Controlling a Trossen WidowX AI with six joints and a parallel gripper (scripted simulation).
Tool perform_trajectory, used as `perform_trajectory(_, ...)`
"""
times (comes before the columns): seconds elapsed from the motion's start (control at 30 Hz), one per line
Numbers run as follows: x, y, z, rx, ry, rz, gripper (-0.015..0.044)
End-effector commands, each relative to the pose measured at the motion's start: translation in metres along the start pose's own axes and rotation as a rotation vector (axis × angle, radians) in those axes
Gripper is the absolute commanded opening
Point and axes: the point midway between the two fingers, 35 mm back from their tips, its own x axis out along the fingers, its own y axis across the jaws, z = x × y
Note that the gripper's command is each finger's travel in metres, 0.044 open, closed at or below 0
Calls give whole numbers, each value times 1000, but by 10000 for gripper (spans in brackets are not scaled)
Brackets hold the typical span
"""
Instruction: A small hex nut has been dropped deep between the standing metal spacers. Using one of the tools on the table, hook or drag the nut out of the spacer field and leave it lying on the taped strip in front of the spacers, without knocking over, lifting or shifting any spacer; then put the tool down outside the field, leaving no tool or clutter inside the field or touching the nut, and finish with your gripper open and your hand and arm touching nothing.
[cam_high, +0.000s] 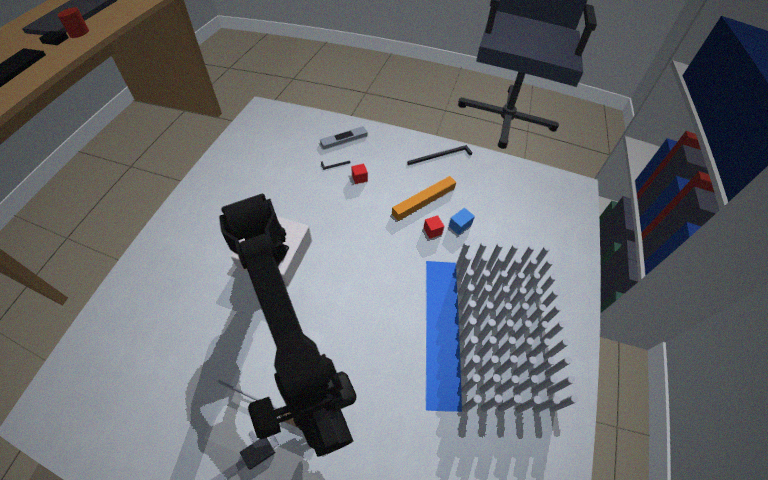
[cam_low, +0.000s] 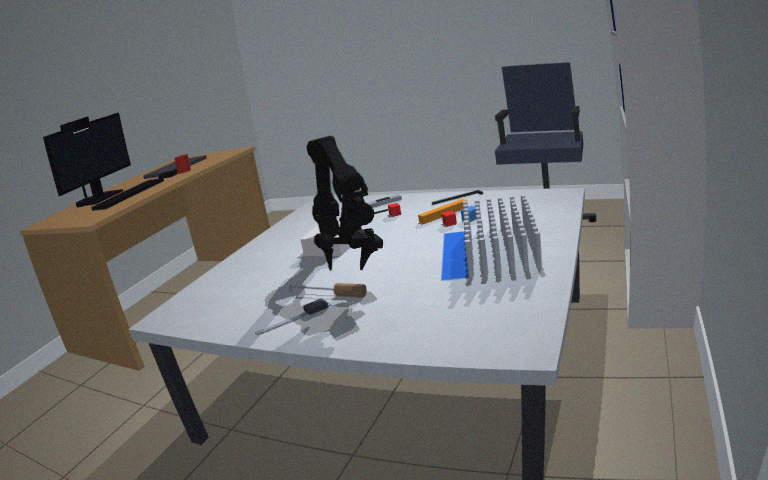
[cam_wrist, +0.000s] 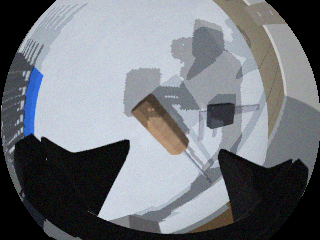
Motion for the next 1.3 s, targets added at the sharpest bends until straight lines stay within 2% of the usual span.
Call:
perform_trajectory(0.0, -4, 1, 1, -723, 40, -92, 440)
perform_trajectory(0.4, -4, 1, 1, -723, 40, -92, 440)
perform_trajectory(0.6, -4, 1, 1, -723, 40, -92, 282)
perform_trajectory(1.27, 15, 6, 2, -723, 40, -92, 280)
